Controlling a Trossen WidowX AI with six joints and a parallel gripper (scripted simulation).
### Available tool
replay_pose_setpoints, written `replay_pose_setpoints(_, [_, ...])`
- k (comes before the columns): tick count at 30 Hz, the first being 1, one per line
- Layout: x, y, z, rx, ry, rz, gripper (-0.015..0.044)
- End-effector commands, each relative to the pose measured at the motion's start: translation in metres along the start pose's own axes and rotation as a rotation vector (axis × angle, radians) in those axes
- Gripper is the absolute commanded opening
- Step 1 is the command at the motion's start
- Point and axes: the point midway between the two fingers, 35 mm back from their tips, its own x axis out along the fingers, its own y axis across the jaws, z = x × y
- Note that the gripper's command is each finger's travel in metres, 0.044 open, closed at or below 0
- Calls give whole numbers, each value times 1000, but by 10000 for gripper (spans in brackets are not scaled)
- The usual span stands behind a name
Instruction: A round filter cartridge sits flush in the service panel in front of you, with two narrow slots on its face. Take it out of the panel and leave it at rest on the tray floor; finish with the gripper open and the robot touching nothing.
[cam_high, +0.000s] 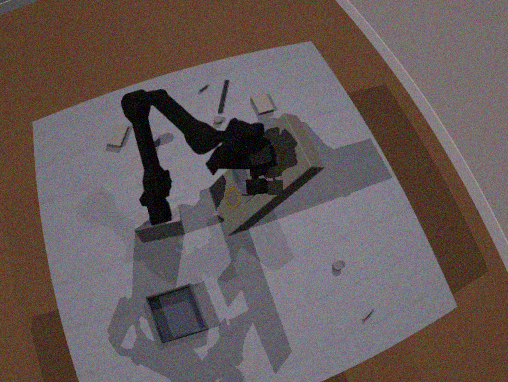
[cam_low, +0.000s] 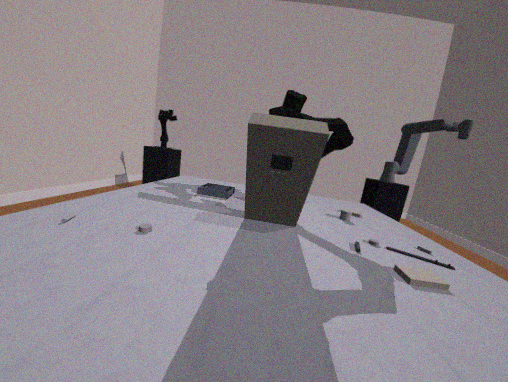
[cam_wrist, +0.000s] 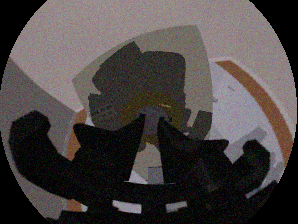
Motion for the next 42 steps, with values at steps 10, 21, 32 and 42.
replay_pose_setpoints(10, [7,0,0,-462,6,-11,0])
replay_pose_setpoints(21, [-14,-5,2,-434,18,-26,0])
replay_pose_setpoints(32, [-58,-4,1,-390,17,-23,0])
replay_pose_setpoints(42, [-72,0,0,-374,8,-14,0])
